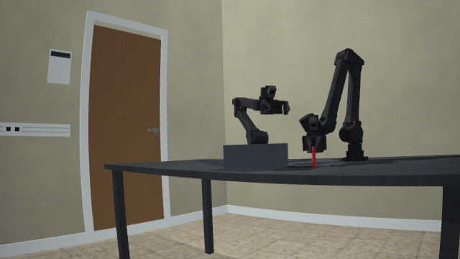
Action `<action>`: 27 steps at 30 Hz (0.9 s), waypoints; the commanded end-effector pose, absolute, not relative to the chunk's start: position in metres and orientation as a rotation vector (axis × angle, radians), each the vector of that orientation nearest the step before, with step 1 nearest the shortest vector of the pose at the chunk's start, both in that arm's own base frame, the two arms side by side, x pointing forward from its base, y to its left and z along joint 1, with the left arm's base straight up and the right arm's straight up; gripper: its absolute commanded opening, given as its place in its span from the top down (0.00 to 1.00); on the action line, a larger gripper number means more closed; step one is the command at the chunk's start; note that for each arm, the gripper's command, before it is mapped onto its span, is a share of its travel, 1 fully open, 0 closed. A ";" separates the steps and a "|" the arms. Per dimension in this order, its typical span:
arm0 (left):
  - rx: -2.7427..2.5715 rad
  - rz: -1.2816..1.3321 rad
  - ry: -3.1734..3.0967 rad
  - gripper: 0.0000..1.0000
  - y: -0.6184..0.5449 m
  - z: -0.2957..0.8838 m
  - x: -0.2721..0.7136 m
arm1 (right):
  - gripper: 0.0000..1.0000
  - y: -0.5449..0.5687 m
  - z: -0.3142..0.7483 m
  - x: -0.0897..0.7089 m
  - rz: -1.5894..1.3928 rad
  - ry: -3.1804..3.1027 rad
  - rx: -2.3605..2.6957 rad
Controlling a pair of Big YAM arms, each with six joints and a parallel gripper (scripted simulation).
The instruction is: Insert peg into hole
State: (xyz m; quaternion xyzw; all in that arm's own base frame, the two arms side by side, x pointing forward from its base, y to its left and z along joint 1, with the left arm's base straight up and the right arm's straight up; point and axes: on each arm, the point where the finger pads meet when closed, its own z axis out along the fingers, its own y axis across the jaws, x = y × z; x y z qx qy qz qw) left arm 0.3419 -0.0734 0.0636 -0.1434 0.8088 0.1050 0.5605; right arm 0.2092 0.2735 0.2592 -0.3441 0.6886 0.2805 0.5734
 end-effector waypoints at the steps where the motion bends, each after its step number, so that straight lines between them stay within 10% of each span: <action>1: -0.336 0.248 1.900 0.80 -0.072 0.065 0.342 | 0.00 0.277 0.277 0.212 0.673 1.588 -0.785; 27: -0.352 0.214 1.890 0.71 -0.100 0.089 0.295 | 0.00 0.277 0.277 0.212 0.673 1.588 -0.785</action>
